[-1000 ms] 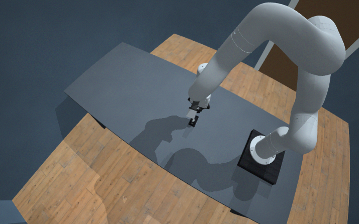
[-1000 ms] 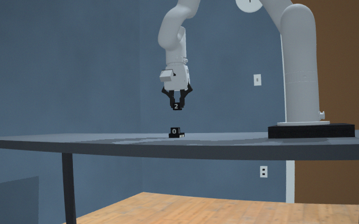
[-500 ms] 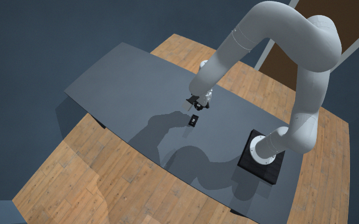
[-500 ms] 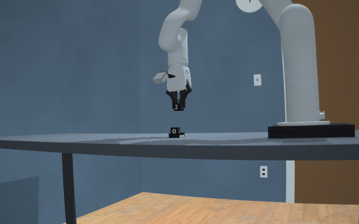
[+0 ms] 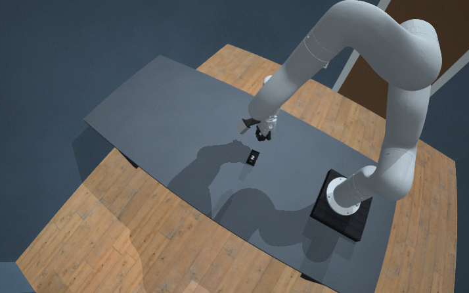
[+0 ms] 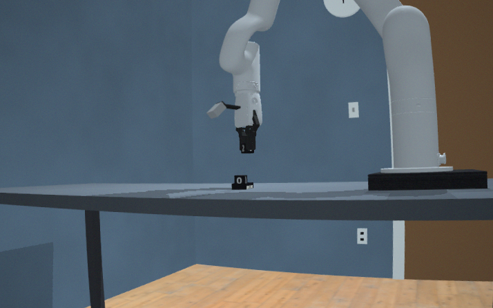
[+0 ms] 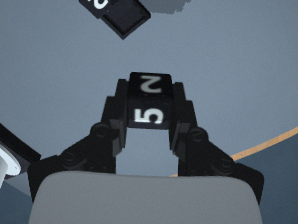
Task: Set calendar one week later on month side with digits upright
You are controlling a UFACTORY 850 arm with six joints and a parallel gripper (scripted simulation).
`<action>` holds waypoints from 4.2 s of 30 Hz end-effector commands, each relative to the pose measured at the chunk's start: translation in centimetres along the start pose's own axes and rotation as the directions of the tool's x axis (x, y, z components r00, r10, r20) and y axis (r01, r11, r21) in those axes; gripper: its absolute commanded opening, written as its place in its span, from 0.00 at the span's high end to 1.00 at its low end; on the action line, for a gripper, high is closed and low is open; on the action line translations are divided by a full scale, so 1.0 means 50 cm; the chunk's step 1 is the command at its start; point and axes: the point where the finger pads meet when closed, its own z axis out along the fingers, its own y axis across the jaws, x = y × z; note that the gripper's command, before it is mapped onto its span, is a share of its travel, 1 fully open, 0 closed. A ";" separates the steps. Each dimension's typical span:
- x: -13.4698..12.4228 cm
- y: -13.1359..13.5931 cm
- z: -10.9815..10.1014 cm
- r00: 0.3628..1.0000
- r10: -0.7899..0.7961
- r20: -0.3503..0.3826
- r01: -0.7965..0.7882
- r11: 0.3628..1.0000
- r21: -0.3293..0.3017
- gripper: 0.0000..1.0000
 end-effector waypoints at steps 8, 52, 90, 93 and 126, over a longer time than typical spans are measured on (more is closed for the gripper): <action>-0.025 0.025 0.001 0.954 0.299 0.015 -0.299 0.954 -0.017 0.73; -0.072 0.063 0.033 0.691 0.723 0.006 -0.722 0.691 -0.023 0.73; -0.074 0.065 0.198 0.691 0.723 0.006 -0.722 0.691 -0.023 0.73; -0.074 0.065 0.198 0.691 0.723 0.006 -0.722 0.691 -0.023 0.73; -0.072 0.065 0.198 0.691 0.723 0.006 -0.722 0.691 -0.023 0.73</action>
